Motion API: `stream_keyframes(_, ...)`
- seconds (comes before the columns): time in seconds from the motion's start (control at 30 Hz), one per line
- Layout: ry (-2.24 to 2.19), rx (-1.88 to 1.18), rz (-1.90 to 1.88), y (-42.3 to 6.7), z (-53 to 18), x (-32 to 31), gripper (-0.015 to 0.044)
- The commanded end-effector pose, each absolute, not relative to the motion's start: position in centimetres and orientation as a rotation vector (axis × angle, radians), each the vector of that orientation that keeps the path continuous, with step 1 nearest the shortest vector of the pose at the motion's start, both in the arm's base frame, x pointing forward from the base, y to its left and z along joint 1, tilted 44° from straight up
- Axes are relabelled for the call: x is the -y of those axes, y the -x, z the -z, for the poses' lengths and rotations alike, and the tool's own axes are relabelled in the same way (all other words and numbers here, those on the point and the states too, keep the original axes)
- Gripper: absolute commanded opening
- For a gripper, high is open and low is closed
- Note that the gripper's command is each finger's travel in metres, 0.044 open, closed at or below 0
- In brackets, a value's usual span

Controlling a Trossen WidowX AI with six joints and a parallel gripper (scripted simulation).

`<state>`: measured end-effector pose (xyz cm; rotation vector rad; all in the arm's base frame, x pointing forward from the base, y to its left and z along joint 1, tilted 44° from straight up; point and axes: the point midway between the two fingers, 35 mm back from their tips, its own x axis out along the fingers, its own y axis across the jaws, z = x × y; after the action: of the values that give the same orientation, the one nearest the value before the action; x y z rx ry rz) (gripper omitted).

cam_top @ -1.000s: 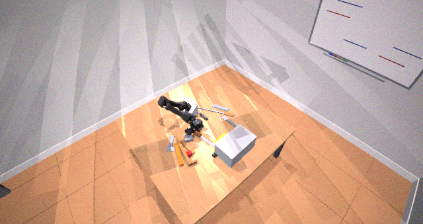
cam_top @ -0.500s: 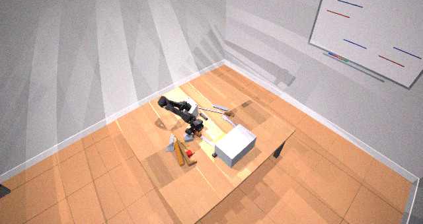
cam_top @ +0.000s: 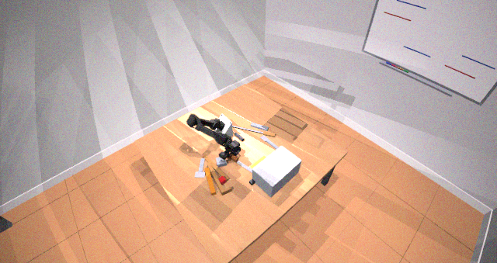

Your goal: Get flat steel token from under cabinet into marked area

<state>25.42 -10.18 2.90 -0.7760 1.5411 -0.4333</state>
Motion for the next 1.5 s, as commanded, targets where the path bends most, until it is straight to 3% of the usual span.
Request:
stream_keyframes(0.0,0.776,-1.544,0.439,-26.0,-2.8,10.2,0.0000)
stream_keyframes(1.47,0.775,-1.543,0.443,-30.8,-2.5,9.4,0.0000)
